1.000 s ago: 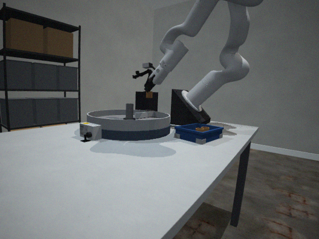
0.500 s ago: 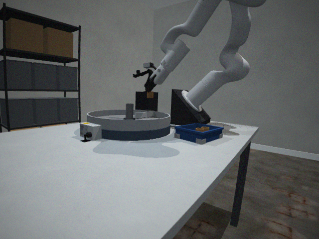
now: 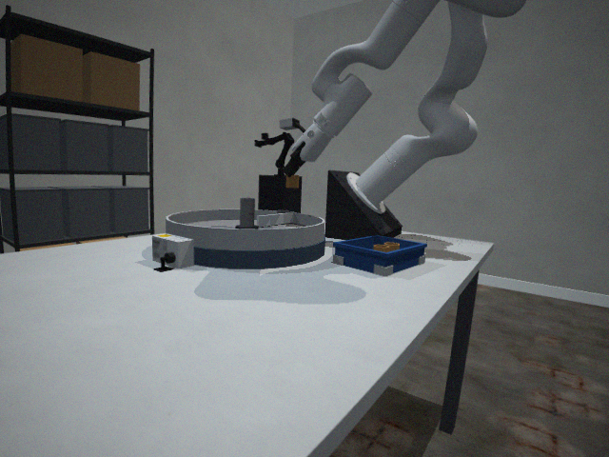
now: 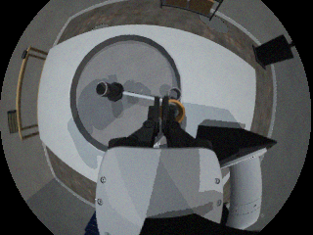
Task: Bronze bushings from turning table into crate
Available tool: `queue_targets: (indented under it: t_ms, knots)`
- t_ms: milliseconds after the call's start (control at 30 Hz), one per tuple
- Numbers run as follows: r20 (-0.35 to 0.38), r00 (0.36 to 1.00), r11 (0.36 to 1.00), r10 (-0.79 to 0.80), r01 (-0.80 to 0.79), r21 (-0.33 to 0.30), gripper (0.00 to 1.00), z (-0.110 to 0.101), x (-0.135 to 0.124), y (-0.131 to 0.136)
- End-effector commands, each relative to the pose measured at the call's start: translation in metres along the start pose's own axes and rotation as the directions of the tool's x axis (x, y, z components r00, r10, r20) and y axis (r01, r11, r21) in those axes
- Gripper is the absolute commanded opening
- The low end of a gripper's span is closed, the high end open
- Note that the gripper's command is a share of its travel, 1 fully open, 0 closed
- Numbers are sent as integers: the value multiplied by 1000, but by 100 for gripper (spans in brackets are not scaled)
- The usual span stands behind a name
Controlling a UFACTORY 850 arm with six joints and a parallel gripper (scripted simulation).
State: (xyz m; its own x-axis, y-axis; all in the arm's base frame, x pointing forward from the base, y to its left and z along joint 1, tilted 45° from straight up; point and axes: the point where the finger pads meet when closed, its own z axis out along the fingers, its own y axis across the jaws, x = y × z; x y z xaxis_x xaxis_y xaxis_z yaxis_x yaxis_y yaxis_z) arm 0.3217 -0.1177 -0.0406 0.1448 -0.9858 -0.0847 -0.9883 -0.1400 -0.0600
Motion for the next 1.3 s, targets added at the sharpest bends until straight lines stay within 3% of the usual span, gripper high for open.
queue_targets:
  t_ms: [0, 1267]
  knots:
    - [4, 1000, 1000, 1, -1, 0, 0, -9, -10, -9]
    - [4, 1000, 1000, 1, -1, 0, 0, -65, -76, -61]
